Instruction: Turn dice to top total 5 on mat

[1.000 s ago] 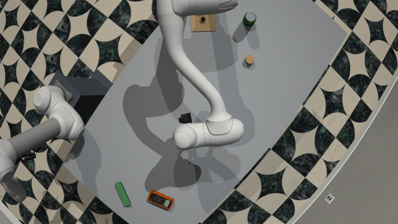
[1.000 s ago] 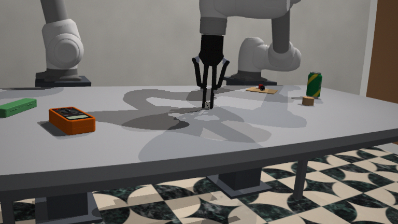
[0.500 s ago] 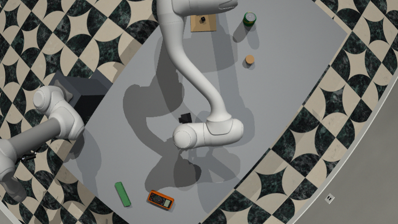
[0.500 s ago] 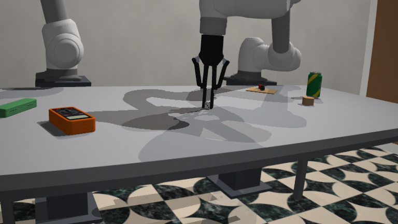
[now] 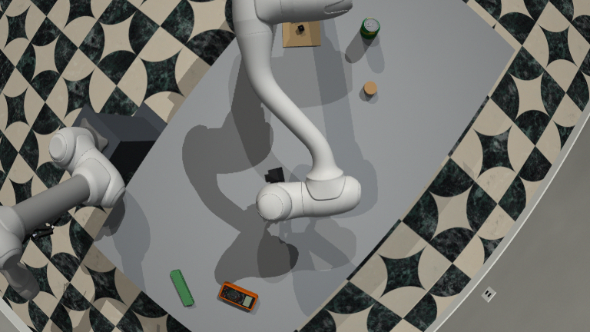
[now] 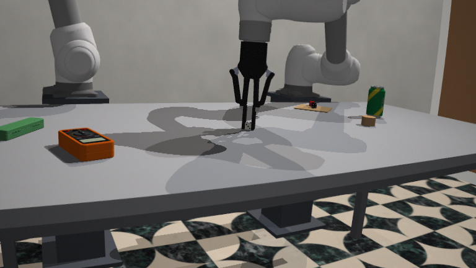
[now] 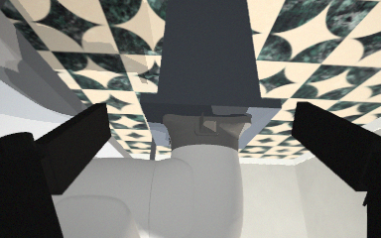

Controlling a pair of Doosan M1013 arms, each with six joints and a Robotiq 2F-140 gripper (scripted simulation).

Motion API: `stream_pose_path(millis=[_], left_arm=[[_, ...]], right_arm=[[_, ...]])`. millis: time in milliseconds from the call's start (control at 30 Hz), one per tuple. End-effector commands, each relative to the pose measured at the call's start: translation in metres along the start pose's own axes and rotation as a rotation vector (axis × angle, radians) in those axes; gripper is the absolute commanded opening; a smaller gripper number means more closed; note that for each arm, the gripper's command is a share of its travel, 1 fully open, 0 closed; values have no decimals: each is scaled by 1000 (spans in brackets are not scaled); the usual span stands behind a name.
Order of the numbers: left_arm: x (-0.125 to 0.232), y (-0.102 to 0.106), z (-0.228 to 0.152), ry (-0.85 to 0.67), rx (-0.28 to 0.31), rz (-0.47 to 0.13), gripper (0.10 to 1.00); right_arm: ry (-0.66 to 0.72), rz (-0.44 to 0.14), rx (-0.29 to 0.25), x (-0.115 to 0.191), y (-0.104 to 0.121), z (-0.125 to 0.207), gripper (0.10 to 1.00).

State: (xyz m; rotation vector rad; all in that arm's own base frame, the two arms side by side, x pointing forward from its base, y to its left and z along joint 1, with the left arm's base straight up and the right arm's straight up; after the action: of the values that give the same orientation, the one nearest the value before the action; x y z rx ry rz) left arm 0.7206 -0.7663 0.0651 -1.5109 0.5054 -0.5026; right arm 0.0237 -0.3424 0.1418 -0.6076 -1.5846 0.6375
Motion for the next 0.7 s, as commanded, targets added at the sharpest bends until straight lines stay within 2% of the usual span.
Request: stream_pose_path(millis=[0,167,400,467,667], left_arm=[[0,-2,0,0,0,-2,184],[0,-18,0,0,0,-2,184],[0,-69,0,0,0,-2,184],[0,-69,0,0,0,-2,184],[0,-98,0,0,0,-2,184]], right_arm=[[0,1,0,0,0,0,1000],[0,1,0,0,0,0,1000],[0,1,0,0,0,0,1000],[0,1,0,0,0,0,1000],[0,1,0,0,0,0,1000]])
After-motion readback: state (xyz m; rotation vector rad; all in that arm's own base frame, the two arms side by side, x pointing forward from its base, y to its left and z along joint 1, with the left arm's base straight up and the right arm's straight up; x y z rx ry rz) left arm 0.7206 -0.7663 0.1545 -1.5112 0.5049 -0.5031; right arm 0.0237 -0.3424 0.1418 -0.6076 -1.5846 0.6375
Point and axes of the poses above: on each arm, the point where the finger pads meet when closed, its own y axis out along the fingers, its own z axis across the jaws, x = y × z, the point moved 3 cm from there along -y, back along the fingers, and after that the axes turned 4 degrees about -y, right-handed, at the moved point
